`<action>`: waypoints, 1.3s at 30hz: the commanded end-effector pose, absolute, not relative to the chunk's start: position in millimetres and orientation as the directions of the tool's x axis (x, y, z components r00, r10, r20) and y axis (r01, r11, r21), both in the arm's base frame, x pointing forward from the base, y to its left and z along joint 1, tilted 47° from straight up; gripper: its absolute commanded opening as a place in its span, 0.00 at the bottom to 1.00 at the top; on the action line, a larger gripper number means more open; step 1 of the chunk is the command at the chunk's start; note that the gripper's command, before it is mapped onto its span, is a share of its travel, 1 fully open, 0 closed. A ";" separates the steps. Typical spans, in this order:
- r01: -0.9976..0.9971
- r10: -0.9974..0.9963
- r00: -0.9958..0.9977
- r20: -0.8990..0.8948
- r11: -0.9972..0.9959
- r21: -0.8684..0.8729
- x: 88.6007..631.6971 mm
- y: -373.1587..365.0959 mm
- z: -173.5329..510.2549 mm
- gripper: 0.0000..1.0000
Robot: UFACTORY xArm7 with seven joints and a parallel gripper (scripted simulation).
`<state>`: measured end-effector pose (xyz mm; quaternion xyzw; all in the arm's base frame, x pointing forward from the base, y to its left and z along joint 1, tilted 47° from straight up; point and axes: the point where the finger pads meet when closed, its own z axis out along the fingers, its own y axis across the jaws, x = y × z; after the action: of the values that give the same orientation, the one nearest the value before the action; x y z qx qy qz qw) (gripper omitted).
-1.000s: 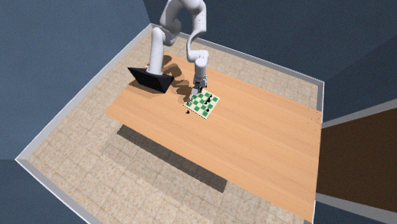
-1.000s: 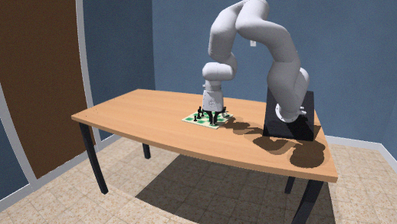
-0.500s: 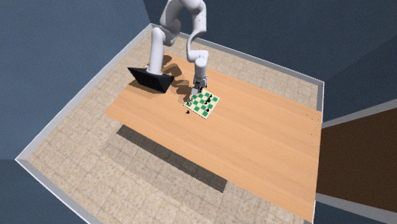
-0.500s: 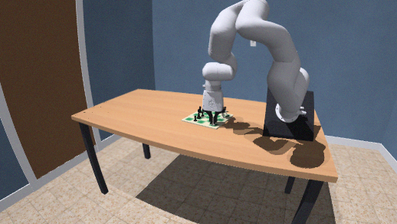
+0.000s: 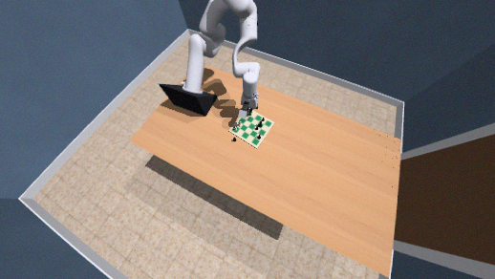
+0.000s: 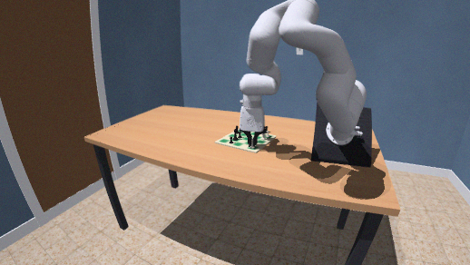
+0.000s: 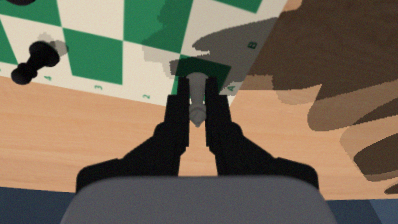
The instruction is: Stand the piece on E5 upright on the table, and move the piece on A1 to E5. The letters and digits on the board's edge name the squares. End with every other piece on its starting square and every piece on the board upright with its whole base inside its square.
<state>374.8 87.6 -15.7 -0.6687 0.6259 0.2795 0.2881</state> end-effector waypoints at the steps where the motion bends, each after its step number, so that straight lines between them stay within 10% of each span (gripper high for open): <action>1: -0.998 -0.678 0.060 -0.733 -0.047 -0.038 376.4 78.6 -8.9 0.00; 39: -1.000 -0.668 -0.026 -0.743 0.017 0.019 431.5 -27.3 21.1 0.00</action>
<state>405.3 -8.7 36.8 -0.6511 0.6435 0.2823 0.2869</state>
